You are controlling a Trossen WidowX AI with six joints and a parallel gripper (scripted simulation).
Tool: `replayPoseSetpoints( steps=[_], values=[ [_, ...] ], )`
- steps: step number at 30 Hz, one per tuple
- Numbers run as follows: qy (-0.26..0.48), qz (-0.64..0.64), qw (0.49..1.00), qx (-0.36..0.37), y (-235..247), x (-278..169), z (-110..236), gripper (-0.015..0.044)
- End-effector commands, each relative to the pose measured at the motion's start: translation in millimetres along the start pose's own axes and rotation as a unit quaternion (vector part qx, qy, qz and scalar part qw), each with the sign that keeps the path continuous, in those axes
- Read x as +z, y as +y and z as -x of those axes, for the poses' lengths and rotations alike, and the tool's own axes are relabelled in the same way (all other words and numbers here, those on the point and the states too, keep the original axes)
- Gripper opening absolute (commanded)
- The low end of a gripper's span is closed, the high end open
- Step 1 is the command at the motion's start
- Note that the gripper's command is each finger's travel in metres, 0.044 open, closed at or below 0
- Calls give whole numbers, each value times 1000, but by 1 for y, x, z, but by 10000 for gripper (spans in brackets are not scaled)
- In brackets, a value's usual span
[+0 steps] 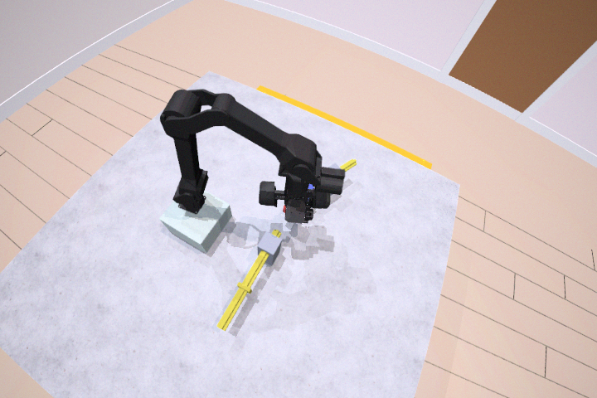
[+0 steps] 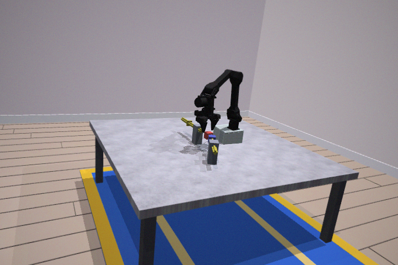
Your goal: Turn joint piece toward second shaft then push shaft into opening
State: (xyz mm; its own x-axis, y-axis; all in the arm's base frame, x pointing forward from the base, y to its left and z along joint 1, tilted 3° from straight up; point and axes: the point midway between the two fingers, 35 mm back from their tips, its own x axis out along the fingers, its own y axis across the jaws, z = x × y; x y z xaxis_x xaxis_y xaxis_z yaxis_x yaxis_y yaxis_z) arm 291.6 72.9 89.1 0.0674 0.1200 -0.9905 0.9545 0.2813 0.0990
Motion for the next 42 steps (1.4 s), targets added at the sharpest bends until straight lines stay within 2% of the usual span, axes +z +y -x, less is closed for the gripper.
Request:
replayPoseSetpoints(
  steps=[1,15,29,42],
  values=[
    [-8,69,998,7,4,-1,17,440],
    [-23,304,952,-8,4,-6,60,440],
    [-29,520,853,-28,-3,-11,102,440],
    [-26,521,853,-27,-5,-11,104,440]
  ],
)
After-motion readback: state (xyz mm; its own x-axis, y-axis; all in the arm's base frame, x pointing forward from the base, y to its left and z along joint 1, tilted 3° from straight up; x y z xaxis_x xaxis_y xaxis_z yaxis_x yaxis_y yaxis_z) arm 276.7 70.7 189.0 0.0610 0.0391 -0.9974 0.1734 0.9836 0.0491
